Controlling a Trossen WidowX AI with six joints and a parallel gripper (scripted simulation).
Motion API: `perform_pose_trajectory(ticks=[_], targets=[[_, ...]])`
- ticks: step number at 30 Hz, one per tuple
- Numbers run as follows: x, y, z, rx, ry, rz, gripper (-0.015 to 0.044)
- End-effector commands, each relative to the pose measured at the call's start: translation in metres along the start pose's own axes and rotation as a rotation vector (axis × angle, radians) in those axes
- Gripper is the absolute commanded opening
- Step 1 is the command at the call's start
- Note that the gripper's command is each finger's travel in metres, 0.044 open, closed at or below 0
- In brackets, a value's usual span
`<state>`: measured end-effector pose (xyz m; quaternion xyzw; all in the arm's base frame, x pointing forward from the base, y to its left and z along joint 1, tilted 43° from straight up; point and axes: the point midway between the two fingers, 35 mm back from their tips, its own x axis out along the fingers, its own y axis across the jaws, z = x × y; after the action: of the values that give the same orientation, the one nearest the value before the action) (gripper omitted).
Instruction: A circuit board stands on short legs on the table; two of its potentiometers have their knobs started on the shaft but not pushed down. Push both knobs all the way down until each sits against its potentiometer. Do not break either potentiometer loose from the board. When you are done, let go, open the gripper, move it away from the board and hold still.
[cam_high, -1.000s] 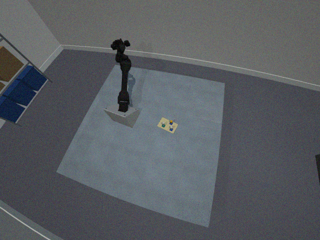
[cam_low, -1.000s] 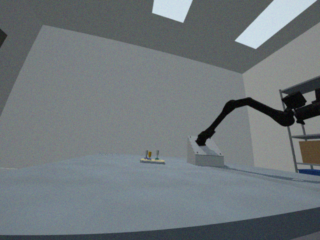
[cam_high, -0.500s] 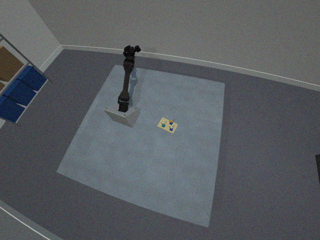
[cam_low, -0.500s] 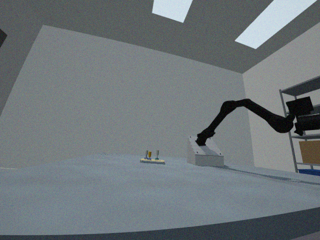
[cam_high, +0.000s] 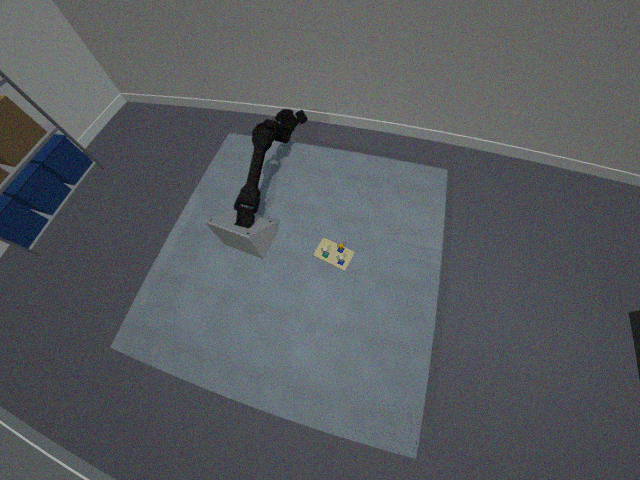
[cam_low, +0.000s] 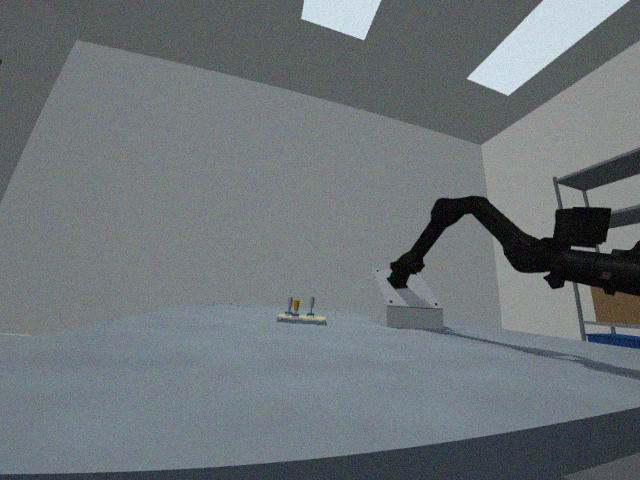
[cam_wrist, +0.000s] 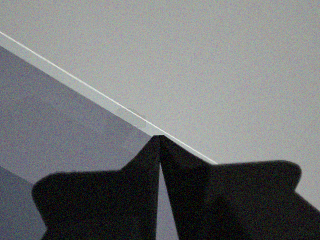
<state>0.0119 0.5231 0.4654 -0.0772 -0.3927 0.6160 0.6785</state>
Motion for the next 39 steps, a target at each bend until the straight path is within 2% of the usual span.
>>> perform_pose_trajectory(ticks=[1, 9, 19, 26, 31, 39], targets=[[-0.009, -0.021, -0.044, -0.01, 0.1, 0.008, 0.0], [-0.04, -0.068, -0.125, -0.054, 0.307, 0.009, 0.0], [-0.1, -0.132, -0.208, -0.051, 0.561, -0.05, 0.0], [-0.162, -0.168, -0.261, -0.035, 0.747, -0.057, 0.0], [-0.216, -0.198, -0.283, -0.039, 0.882, -0.095, 0.0], [-0.307, -0.217, -0.331, 0.077, 1.1, -0.086, 0.0]])
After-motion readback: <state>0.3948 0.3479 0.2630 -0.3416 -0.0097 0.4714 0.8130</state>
